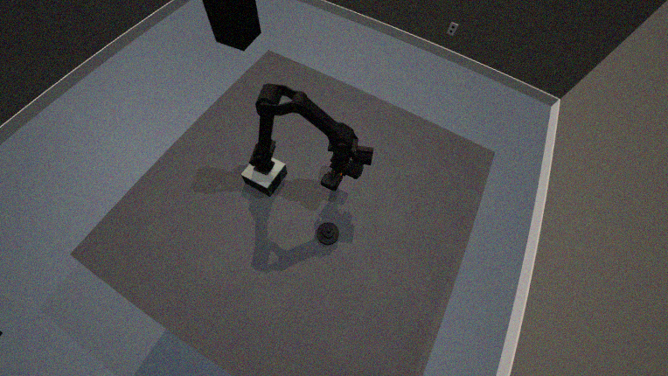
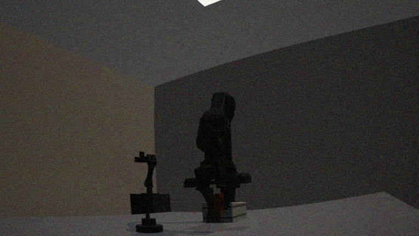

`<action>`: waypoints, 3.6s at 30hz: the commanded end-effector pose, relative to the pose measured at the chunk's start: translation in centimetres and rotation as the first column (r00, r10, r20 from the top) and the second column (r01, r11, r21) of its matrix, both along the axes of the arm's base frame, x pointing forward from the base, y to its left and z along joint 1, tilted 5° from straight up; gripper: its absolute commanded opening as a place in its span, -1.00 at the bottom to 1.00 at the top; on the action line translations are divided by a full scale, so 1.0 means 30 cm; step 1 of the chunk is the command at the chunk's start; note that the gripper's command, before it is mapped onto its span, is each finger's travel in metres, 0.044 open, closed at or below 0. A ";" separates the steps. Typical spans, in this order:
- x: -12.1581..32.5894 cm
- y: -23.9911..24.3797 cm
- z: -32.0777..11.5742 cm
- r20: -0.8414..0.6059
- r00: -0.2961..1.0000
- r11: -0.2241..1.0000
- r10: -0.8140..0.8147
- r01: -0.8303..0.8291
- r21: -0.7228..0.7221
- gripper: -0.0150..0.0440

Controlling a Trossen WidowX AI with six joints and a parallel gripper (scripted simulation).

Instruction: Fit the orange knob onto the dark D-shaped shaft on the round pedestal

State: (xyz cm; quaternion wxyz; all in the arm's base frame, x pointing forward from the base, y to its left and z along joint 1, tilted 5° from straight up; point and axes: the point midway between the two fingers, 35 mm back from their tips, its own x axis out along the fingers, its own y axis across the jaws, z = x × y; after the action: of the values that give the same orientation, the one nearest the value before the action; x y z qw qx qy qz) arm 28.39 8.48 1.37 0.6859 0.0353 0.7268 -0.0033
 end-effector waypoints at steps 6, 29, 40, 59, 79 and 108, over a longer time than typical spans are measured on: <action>-0.001 -0.015 0.214 0.004 1.000 1.000 0.005 -0.005 -0.001 -0.49; 0.048 -0.125 0.243 -0.003 1.000 1.000 -0.024 0.024 0.004 -0.49; 0.096 -0.214 0.216 0.002 1.000 1.000 -0.021 0.021 0.002 -0.49; 0.159 -0.387 0.164 0.007 1.000 1.000 -0.011 0.011 -0.005 -0.49; 0.189 -0.570 0.105 0.011 1.000 1.000 0.004 -0.004 -0.007 -0.49; 0.186 -0.706 -0.011 0.008 1.000 1.000 0.000 0.000 -0.017 -0.49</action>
State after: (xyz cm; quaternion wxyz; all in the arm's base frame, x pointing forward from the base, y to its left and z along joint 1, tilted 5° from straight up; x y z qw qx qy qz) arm 33.86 -12.58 0.90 0.6874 0.0316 0.7255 -0.0077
